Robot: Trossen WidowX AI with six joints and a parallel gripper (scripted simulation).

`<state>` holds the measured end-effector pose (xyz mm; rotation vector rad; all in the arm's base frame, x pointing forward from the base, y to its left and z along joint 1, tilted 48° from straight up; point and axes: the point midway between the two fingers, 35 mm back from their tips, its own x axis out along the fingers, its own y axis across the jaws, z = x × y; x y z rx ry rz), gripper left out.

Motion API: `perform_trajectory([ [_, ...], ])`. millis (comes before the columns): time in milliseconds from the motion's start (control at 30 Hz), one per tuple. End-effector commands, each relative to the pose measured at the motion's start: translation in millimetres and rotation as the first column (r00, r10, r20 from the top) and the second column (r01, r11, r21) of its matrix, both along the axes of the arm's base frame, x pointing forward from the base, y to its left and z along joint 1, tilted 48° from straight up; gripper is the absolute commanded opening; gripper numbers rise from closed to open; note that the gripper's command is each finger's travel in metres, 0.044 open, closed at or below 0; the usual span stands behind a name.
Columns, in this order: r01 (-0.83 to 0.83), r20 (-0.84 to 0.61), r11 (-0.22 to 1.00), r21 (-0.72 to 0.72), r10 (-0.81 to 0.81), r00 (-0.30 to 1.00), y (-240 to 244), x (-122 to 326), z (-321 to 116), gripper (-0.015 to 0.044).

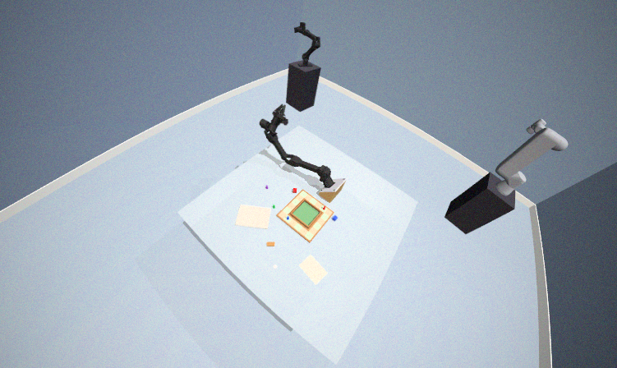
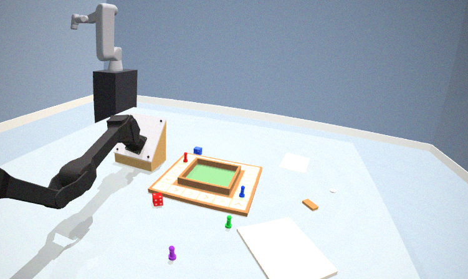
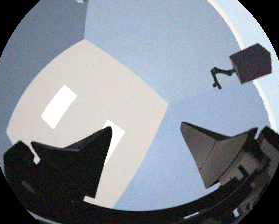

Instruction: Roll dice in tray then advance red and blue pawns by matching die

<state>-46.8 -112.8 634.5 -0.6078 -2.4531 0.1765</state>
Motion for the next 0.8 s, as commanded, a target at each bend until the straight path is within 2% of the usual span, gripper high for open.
perform_trajectory([
  [0, 0.005, -0.003, 1.0, -0.01, -0.005, 1.0, 3, -1, 0, 0.0374],
  [133, 0.112, -0.055, 0.97, -0.214, -0.127, 0.99, 61, -13, -7, 0.0275],
  [300, 0.226, -0.113, 0.865, -0.448, -0.305, 0.945, 131, -11, -24, 0.0275],
  [400, 0.279, -0.143, 0.761, -0.586, -0.436, 0.888, 174, 0, -41, 0.0275],
  [567, 0.313, -0.169, 0.533, -0.786, -0.673, 0.72, 239, 36, -81, 0.0275],
  [767, 0.243, -0.138, 0.254, -0.936, -0.902, 0.41, 286, 99, -142, 0.0275],
])
